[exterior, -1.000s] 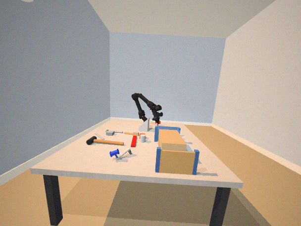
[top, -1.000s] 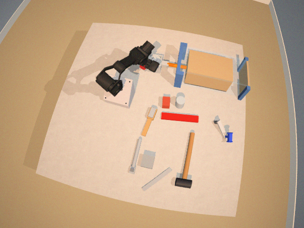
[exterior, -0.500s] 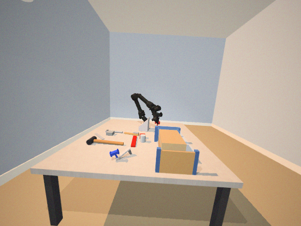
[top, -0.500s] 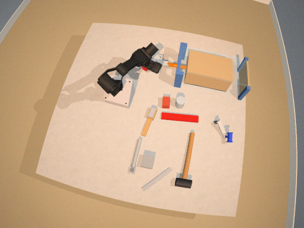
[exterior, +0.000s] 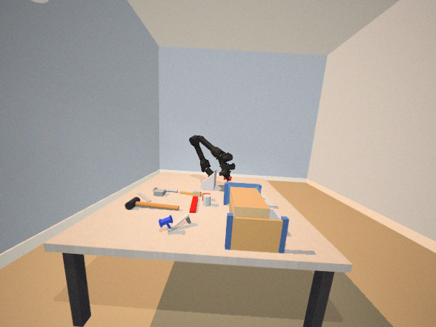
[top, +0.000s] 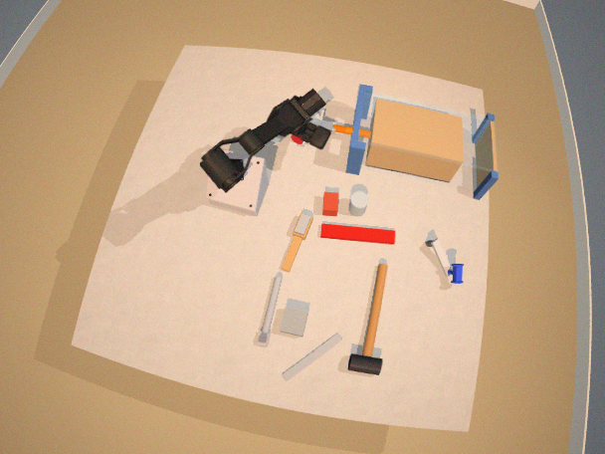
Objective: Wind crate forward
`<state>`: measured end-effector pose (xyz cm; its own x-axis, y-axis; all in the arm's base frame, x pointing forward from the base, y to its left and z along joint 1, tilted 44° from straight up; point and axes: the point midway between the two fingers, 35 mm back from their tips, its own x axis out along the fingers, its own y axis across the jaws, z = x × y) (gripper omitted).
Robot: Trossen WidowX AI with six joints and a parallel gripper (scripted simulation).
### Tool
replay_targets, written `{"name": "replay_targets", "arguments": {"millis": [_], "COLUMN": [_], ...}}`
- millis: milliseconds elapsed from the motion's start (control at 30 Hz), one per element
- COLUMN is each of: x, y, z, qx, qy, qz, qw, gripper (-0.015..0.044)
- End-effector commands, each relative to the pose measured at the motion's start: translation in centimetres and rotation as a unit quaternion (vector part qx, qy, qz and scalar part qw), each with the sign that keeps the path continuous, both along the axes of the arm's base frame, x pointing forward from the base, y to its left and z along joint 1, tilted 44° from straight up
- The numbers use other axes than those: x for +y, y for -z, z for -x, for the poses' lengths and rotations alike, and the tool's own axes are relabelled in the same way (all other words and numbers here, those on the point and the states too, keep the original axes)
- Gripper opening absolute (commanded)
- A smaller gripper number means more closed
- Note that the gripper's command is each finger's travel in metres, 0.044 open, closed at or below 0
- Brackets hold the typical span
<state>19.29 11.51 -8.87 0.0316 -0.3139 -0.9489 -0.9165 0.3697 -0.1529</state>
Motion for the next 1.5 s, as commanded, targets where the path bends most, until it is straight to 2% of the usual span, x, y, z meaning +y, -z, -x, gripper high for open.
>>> {"name": "replay_targets", "arguments": {"millis": [0,1467], "x": [-0.3,1.2], "y": [0.0,2.3], "z": [-1.5,-7.6], "qx": [-0.015,-0.017], "qy": [-0.001,-0.001], "qz": [0.008,0.007], "qw": [1.0,1.0], "gripper": [0.0,0.0]}}
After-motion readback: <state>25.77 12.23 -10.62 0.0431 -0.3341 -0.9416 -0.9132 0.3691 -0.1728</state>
